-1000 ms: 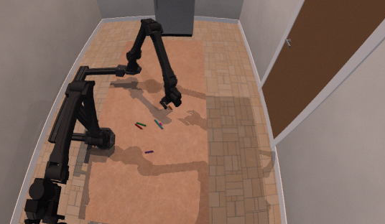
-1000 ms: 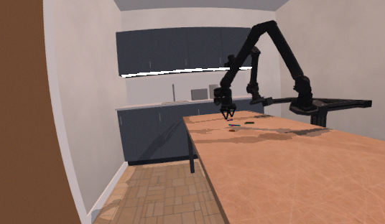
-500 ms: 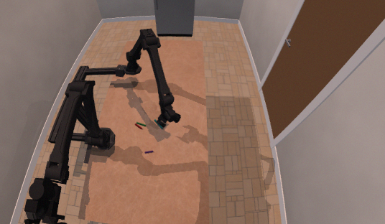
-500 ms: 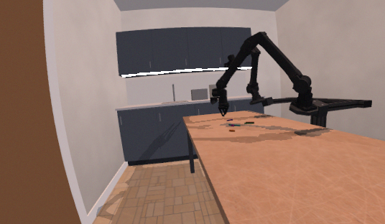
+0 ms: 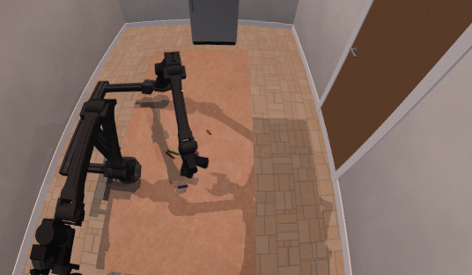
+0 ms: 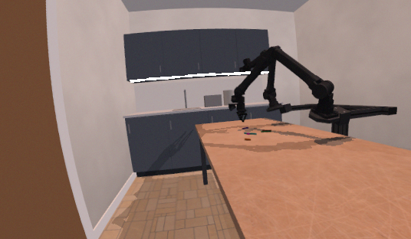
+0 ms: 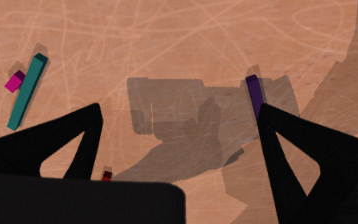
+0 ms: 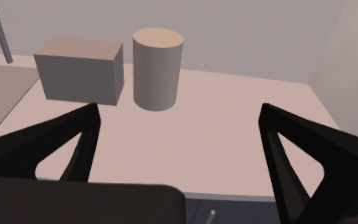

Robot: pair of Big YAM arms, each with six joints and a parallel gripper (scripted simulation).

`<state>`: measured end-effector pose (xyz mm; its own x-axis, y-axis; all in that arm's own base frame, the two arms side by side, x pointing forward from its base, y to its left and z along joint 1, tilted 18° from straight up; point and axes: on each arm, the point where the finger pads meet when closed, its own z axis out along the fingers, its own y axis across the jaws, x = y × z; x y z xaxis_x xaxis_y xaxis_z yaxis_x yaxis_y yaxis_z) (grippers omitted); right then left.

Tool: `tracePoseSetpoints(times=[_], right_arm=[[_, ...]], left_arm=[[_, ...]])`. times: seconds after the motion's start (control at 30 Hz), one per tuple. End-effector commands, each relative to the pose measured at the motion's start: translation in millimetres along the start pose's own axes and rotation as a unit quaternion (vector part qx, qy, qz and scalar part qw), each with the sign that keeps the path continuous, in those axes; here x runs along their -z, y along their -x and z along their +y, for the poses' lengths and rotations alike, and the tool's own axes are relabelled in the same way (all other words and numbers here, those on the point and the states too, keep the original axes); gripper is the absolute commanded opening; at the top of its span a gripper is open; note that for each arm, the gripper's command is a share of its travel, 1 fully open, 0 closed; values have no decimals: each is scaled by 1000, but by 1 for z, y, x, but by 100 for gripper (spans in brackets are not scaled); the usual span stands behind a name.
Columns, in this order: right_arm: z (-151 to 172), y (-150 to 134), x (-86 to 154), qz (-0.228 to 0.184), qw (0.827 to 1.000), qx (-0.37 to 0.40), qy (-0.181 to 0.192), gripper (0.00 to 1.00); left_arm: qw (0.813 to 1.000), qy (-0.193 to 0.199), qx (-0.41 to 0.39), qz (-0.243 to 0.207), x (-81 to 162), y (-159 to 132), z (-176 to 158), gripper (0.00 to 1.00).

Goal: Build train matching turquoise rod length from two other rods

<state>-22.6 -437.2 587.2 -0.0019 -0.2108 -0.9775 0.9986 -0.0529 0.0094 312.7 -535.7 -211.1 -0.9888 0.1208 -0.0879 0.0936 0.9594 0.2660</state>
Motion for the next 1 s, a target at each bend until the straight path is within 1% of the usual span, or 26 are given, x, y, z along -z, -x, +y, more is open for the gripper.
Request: tracePoseSetpoints(times=[0.0, 0.03, 0.07, 0.1, 0.13, 0.23, 0.3, 0.47, 0.53, 0.57, 0.6, 0.63, 0.67, 0.77, 0.83, 0.87, 0.97], right_arm=[[-6, 49, 8, -37, 999, 6, -5, 100], [-6, 49, 8, -37, 999, 6, -5, 100], [-6, 49, 8, -37, 999, 6, -5, 100], [-6, 49, 8, -37, 999, 6, -5, 100], [-6, 49, 8, -37, 999, 6, -5, 100], [-6, 49, 8, -37, 999, 6, -5, 100], [-6, 49, 8, -37, 999, 6, -5, 100], [-6, 49, 8, -37, 999, 6, -5, 100], [-6, 49, 8, -37, 999, 6, -5, 100], [-6, 49, 8, -37, 999, 6, -5, 100], [-6, 49, 8, -37, 999, 6, -5, 100], [-6, 49, 8, -37, 999, 6, -5, 100], [-6, 49, 8, -37, 999, 6, -5, 100], [-6, 49, 8, -37, 999, 6, -5, 100], [-6, 49, 8, -37, 999, 6, -5, 100], [-6, 49, 8, -37, 999, 6, -5, 100], [-6, 49, 8, -37, 999, 6, -5, 100]], left_arm=[[996, 2, 85, 4, 4, 26, -11, 100], [996, 2, 92, 4, 4, 23, -15, 100], [995, 1, 100, 2, 5, 3, -37, 100], [994, 1, 110, 3, 3, 6, -37, 100], [993, 1, 122, 1, 4, -11, -55, 100], [986, 1, 164, 1, -1, -31, -80, 100], [983, 2, 182, 0, -3, -40, -90, 100], [981, 2, 194, -1, -4, -46, -97, 100], [978, 5, 209, 3, -9, -29, -88, 100], [978, 5, 209, 3, -9, -29, -88, 100], [977, -9, 212, -1, 11, -23, -92, 23], [977, -18, 213, -3, 24, -19, -94, 23], [977, -18, 213, -3, 25, -19, -94, 23], [977, -10, 212, -1, 13, -22, -92, 23], [977, -10, 212, -1, 13, -22, -92, 23], [980, -12, 201, -4, 16, -36, -100, 23], [980, -12, 198, -4, 17, -40, -102, 23]])
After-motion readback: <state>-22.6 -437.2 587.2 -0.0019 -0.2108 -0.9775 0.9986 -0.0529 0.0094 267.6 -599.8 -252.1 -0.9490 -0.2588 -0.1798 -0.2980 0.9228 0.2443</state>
